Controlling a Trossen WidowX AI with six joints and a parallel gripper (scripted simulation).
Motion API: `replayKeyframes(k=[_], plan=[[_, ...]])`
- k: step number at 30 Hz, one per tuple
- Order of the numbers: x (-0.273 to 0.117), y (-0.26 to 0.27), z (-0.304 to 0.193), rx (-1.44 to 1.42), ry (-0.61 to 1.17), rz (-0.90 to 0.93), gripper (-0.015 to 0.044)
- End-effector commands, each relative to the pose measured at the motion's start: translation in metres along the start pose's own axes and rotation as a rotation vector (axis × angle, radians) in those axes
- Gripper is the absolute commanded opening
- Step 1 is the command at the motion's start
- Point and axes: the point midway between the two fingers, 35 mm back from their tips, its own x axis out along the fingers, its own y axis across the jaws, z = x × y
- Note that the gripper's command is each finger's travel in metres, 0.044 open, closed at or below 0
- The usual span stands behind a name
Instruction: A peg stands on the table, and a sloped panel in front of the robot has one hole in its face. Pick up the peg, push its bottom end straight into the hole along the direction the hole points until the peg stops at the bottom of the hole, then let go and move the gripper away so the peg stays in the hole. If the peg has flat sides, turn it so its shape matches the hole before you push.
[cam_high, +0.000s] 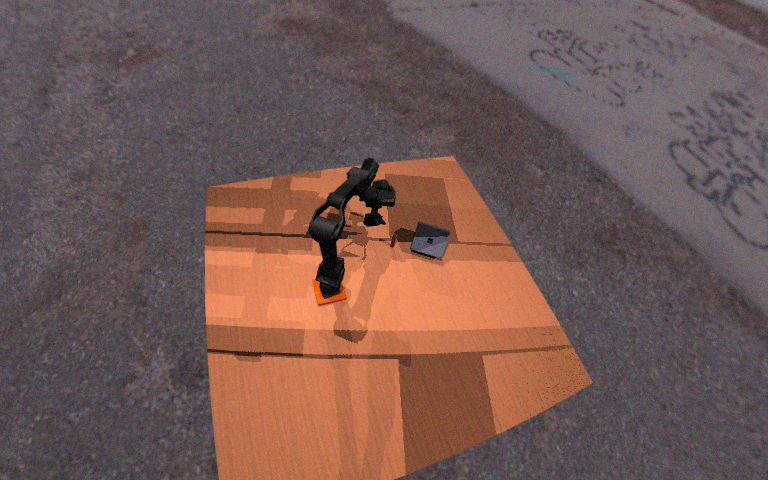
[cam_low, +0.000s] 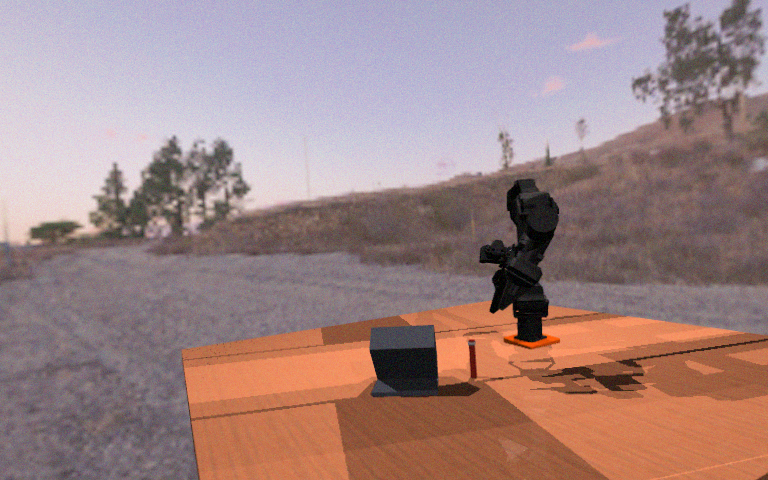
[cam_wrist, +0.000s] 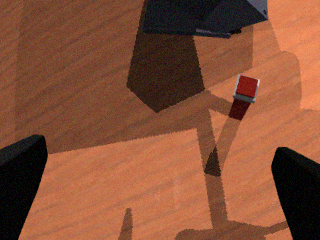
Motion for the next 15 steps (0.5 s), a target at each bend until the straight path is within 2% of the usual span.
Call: replayKeyframes(k=[1, 15], plan=[[0.009, -0.002, 0.003, -0.004, 0.050, -0.044, 0.0440], [0.033, -0.016, 0.016, 0.022, 0.222, -0.176, 0.0440]])
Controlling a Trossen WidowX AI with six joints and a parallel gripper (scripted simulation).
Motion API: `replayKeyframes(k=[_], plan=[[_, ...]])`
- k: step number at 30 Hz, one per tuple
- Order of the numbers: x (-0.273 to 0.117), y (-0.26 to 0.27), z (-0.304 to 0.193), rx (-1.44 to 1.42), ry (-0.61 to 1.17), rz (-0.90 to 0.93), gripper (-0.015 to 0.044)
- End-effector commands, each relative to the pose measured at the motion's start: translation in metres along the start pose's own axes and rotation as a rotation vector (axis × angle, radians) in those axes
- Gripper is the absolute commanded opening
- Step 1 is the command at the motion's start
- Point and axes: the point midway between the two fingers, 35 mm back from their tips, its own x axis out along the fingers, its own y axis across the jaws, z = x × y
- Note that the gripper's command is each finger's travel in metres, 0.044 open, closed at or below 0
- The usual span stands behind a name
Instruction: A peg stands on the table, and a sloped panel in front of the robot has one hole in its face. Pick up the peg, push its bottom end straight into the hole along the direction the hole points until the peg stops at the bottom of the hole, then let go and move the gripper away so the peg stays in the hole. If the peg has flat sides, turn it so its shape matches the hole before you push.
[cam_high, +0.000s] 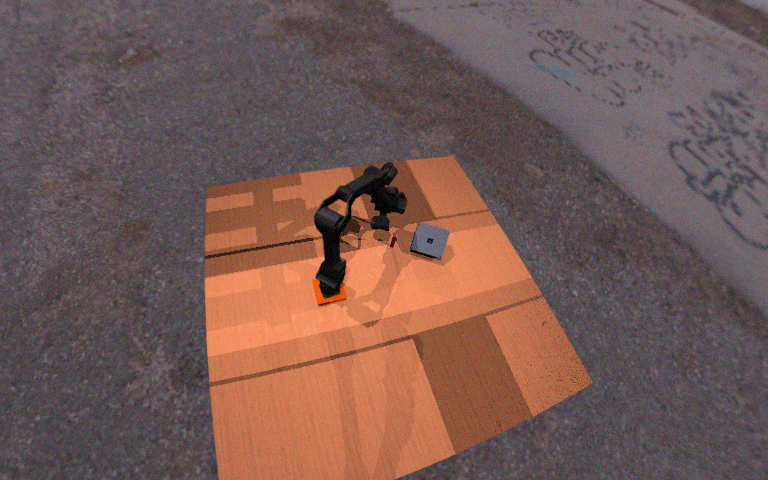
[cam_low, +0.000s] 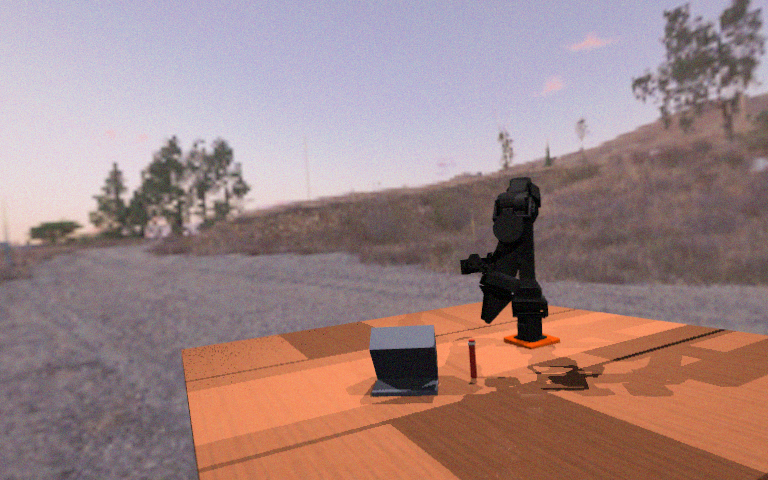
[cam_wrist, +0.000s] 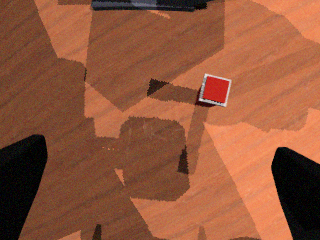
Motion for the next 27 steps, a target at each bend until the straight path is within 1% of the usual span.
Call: replayKeyframes(k=[1, 23, 27], plan=[[0.007, -0.002, 0.005, 0.007, 0.052, -0.033, 0.0440], [0.032, -0.021, 0.031, 0.133, 0.373, -0.149, 0.0440], [0.033, -0.022, 0.033, 0.144, 0.395, -0.152, 0.0440]])
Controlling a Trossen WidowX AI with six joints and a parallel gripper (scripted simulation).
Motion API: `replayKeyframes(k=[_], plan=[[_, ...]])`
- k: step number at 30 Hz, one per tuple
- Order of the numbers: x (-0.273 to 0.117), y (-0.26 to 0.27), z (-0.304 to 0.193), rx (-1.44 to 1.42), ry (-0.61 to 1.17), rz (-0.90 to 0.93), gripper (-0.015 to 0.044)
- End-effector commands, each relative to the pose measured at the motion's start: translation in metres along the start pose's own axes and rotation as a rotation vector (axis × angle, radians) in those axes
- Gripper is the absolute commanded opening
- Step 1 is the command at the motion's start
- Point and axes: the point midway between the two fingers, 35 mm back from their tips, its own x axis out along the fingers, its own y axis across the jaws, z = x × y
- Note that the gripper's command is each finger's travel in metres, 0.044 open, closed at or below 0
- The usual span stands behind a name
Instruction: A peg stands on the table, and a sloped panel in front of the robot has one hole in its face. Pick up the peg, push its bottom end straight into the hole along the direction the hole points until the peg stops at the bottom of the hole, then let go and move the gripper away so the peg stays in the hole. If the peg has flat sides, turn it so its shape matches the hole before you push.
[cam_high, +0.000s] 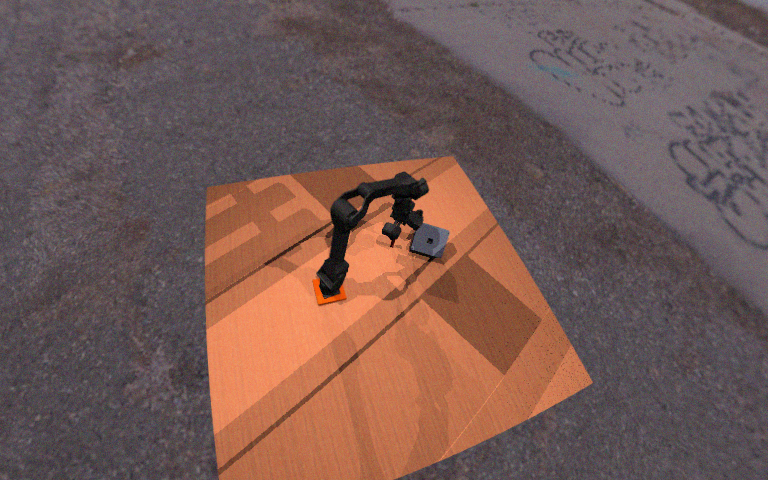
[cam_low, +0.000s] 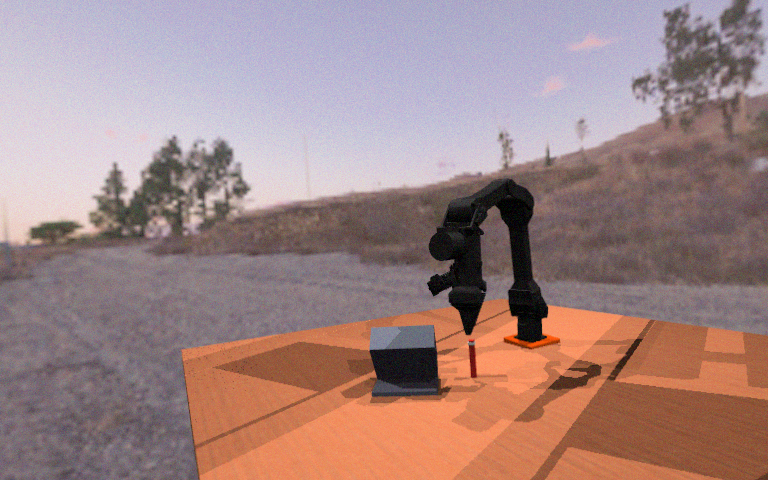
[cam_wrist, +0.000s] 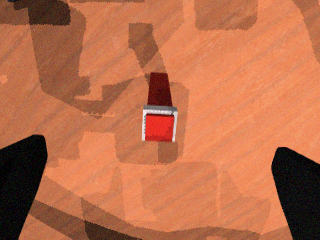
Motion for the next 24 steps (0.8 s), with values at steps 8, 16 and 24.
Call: replayKeyframes(k=[8, 16, 24], plan=[[0.008, 0.002, 0.001, 0.003, 0.026, -0.002, 0.0440], [0.021, 0.002, 0.001, 0.003, 0.026, -0.002, 0.0440], [0.034, 0.003, 0.001, 0.003, 0.026, -0.002, 0.0440]])
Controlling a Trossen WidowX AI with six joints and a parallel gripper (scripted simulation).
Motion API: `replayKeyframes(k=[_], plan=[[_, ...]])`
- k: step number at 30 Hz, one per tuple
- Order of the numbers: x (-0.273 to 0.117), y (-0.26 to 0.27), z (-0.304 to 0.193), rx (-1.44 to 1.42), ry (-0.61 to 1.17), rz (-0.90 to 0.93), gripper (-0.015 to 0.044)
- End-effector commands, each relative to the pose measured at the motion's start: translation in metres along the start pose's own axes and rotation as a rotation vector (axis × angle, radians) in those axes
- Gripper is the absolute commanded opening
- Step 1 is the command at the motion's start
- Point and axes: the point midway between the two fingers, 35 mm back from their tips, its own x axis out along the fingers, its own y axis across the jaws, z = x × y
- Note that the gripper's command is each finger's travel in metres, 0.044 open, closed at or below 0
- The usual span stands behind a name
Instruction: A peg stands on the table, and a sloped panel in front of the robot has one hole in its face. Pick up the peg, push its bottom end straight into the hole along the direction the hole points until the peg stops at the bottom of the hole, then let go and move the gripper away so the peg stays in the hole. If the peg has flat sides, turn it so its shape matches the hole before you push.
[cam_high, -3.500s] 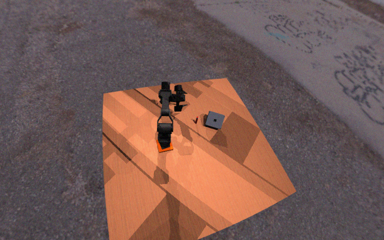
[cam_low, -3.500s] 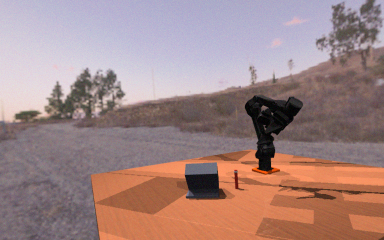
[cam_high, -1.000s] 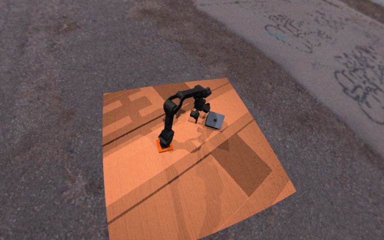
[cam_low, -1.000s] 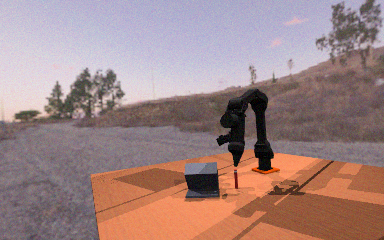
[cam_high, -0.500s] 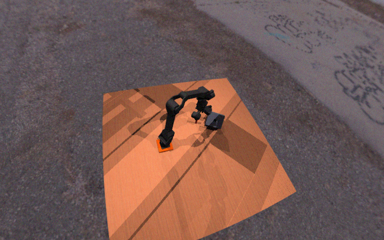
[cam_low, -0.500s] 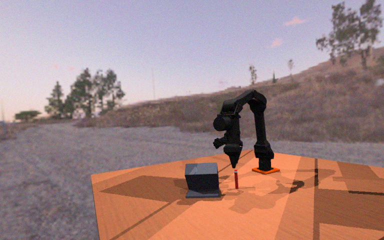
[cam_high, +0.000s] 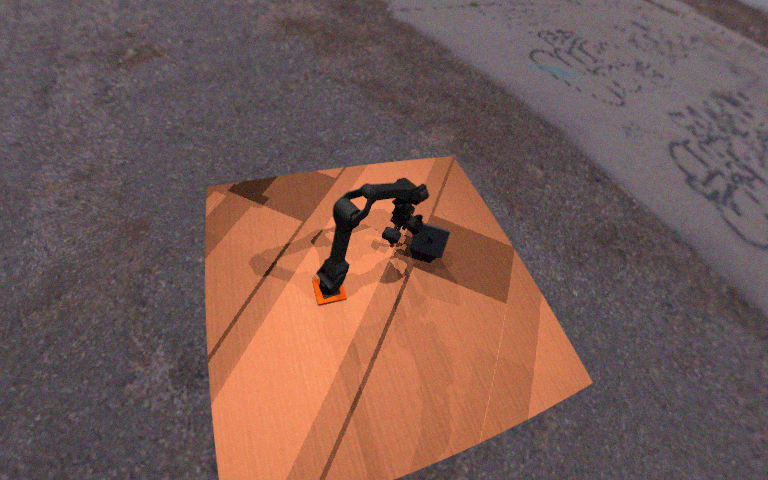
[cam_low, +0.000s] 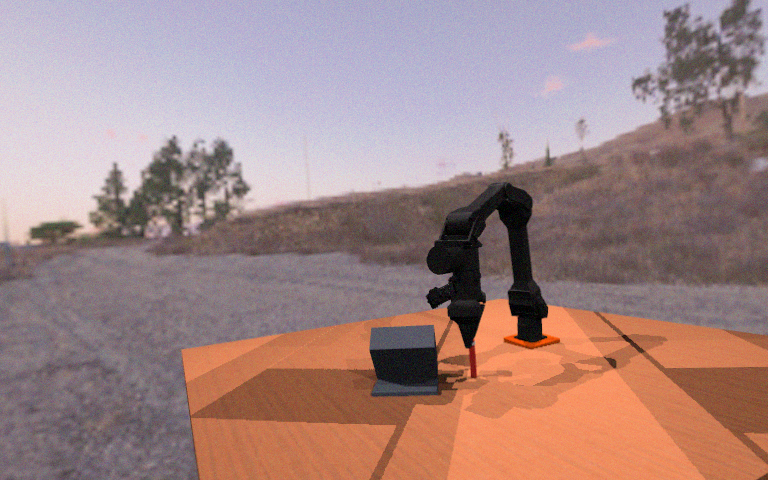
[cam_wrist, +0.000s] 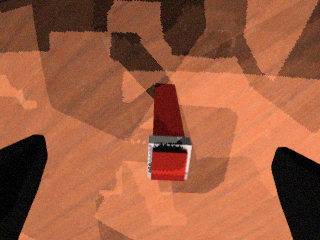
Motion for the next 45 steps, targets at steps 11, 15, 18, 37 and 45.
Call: replayKeyframes(k=[11, 15, 18, 37, 45], plan=[[0.025, -0.001, -0.002, -0.001, 0.008, -0.006, 0.0440], [0.032, -0.002, -0.002, -0.001, 0.008, -0.006, 0.0440], [0.036, -0.002, -0.002, -0.001, 0.008, -0.006, 0.0440], [0.034, -0.002, -0.001, -0.005, 0.002, -0.003, 0.0046], [0.034, -0.002, -0.001, -0.005, 0.002, -0.003, 0.0000]])
